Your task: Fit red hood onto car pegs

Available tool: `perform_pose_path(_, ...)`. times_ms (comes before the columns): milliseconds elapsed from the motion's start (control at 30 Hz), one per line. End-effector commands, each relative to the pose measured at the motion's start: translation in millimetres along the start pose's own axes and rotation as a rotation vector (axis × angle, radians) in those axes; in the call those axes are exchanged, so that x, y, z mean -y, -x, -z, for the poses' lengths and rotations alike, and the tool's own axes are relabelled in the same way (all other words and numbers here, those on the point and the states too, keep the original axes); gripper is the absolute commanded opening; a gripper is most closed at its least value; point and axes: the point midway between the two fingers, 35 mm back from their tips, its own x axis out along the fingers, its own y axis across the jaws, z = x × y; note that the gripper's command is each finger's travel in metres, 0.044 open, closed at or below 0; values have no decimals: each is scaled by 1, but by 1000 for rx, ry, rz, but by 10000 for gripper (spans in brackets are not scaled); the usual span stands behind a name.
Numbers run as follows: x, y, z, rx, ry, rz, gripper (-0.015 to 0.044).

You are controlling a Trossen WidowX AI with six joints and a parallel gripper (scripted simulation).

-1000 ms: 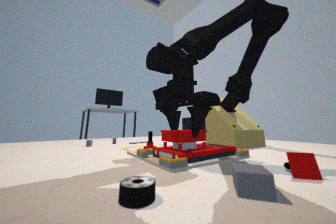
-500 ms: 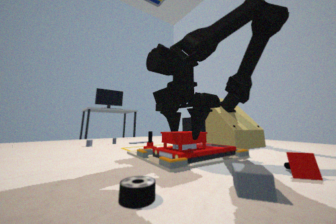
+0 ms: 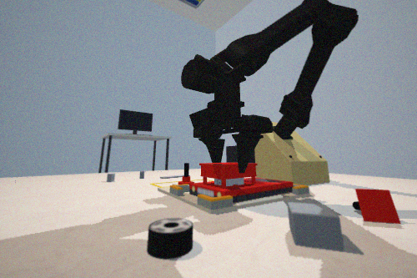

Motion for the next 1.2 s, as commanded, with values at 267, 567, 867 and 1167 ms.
perform_pose_path(267, 0, 3, 0, 1, 5, 0, 0)
perform_pose_path(567, 0, 2, 1, 3, 3, -1, 0)
perform_pose_path(867, -1, 0, 1, 4, 3, -1, 0)
perform_pose_path(1167, -1, -3, 1, 4, 3, -1, 0)
